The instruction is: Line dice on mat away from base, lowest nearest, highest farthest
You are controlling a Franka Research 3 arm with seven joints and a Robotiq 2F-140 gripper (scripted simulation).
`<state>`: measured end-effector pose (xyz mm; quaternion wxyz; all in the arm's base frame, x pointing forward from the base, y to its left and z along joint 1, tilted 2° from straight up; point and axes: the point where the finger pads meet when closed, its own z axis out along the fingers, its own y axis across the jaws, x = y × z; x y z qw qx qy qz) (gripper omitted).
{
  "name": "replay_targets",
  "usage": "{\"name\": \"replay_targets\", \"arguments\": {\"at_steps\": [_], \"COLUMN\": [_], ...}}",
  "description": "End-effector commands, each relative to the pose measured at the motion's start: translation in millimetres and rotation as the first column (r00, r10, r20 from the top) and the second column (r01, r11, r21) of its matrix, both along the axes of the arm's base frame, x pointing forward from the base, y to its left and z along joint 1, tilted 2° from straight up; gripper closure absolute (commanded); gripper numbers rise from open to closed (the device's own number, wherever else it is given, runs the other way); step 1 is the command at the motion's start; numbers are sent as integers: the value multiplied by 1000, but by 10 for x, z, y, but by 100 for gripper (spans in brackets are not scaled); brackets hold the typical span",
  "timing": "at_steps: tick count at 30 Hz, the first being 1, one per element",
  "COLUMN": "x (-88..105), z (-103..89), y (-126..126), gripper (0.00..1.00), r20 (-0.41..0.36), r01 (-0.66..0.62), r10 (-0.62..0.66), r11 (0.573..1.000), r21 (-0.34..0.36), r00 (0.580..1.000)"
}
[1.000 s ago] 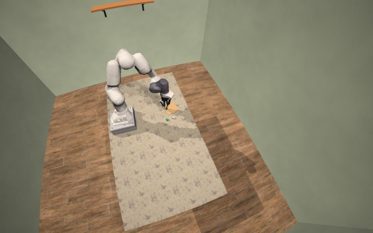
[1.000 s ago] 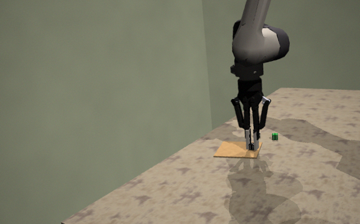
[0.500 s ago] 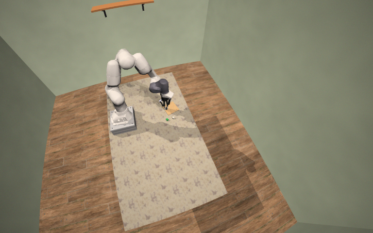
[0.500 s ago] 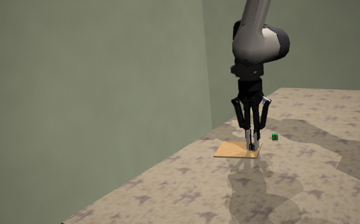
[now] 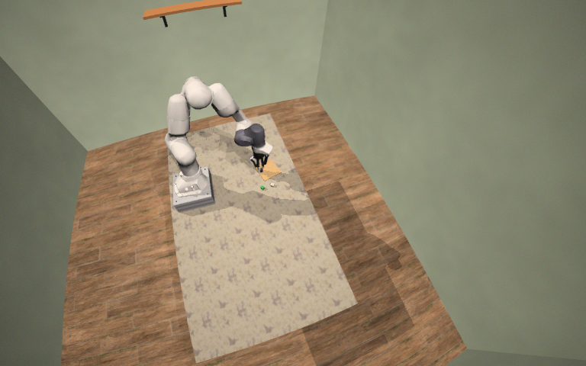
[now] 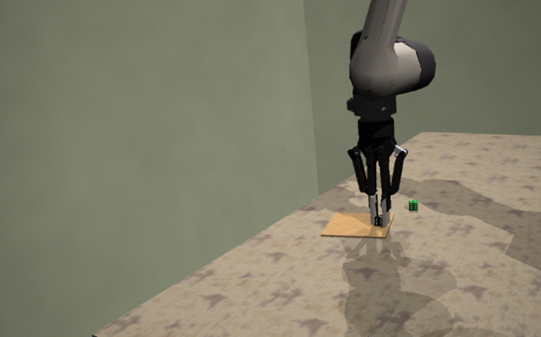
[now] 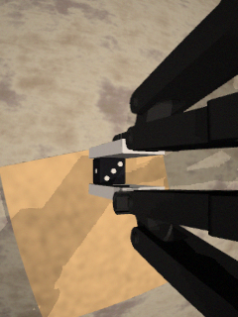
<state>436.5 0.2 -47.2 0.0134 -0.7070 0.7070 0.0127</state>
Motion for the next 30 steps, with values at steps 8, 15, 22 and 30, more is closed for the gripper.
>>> {"name": "replay_targets", "arguments": {"at_steps": [8,15,22,30], "x": [1,1,1,1], "z": [1,-4,-16,-32], "y": [-3,-3,-2,-2], "gripper": [91,91,91,91], "r20": [2,2,2,2], "r01": [-2,-2,-2,-2], "r10": [2,2,2,2], "r11": [1000,1000,1000,1000], "r21": [0,0,0,0], "r00": [1000,1000,1000,1000]}}
